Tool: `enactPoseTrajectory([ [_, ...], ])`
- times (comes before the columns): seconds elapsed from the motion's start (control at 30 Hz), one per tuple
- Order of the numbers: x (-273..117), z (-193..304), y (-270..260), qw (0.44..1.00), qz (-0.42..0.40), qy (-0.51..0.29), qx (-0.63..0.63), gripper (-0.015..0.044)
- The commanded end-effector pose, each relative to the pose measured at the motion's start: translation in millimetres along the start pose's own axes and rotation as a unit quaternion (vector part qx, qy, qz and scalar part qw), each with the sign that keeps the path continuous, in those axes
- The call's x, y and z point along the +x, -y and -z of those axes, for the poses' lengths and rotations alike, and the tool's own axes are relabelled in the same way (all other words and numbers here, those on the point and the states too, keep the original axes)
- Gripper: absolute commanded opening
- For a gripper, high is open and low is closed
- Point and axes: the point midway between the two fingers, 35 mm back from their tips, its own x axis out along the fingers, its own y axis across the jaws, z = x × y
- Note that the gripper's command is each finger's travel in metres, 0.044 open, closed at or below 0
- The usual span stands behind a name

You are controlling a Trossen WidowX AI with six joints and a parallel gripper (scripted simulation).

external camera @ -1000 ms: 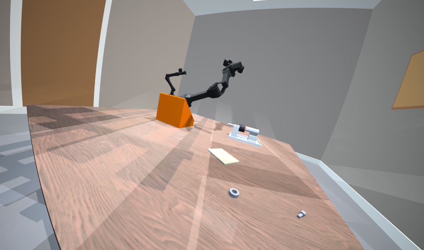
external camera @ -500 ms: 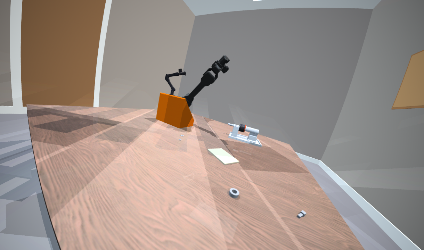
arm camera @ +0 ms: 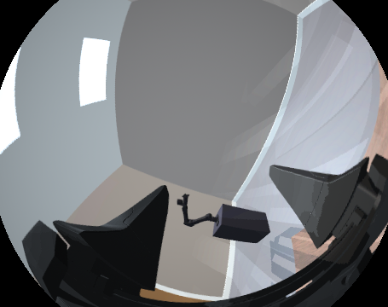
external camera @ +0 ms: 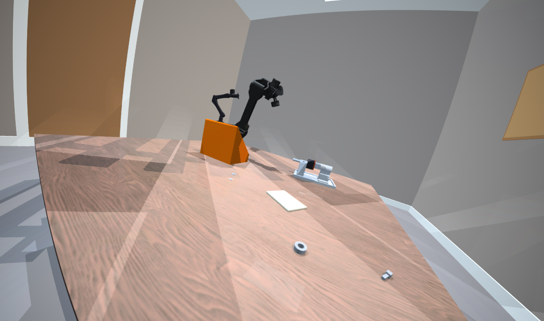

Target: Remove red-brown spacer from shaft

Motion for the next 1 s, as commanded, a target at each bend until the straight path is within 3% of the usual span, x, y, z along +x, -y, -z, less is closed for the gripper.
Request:
enactPoseTrajectory([
  [0.0, 13, 35, 66, 0.965, 0.075, -0.042, -0.246, 0.0440],
  [0.4, 4, 42, 178, 0.796, 0.175, -0.135, -0.563, 0.0440],
  [0.97, -77, -11, 319, 0.435, 0.258, -0.329, -0.798, 0.0440],
])
